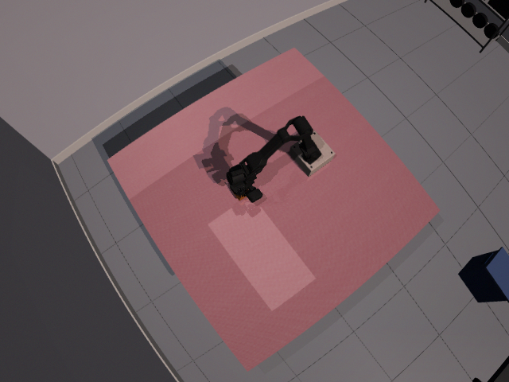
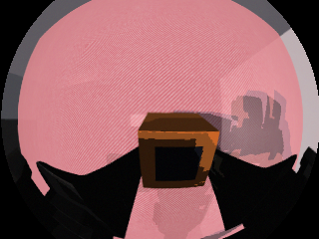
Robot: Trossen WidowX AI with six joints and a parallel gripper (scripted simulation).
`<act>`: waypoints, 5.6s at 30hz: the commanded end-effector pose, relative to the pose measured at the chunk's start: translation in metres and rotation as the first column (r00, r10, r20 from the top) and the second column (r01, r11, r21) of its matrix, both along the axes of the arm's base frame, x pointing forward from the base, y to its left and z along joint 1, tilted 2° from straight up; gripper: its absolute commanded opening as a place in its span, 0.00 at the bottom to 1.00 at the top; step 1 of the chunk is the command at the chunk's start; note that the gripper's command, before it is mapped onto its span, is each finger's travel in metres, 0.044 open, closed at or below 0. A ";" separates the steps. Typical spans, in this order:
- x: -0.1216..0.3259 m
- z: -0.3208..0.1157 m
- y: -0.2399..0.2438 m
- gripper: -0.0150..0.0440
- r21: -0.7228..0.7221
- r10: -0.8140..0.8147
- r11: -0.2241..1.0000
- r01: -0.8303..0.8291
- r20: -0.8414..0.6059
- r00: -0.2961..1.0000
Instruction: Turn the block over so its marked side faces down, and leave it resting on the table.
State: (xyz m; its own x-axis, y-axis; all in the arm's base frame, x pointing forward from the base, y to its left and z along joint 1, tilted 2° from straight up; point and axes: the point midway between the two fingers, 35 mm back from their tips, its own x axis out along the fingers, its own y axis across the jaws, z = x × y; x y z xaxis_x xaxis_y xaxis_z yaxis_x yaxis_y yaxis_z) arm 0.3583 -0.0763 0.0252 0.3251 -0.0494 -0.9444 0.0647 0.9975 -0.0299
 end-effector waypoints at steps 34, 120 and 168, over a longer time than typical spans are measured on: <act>0.008 -0.027 -0.003 0.25 -0.031 0.023 0.999 -0.010 0.459 0.888; -0.008 -0.026 0.001 1.00 -0.060 0.051 0.998 -0.013 0.702 0.710; 0.003 0.063 0.003 1.00 0.012 0.002 1.000 0.000 -0.195 0.981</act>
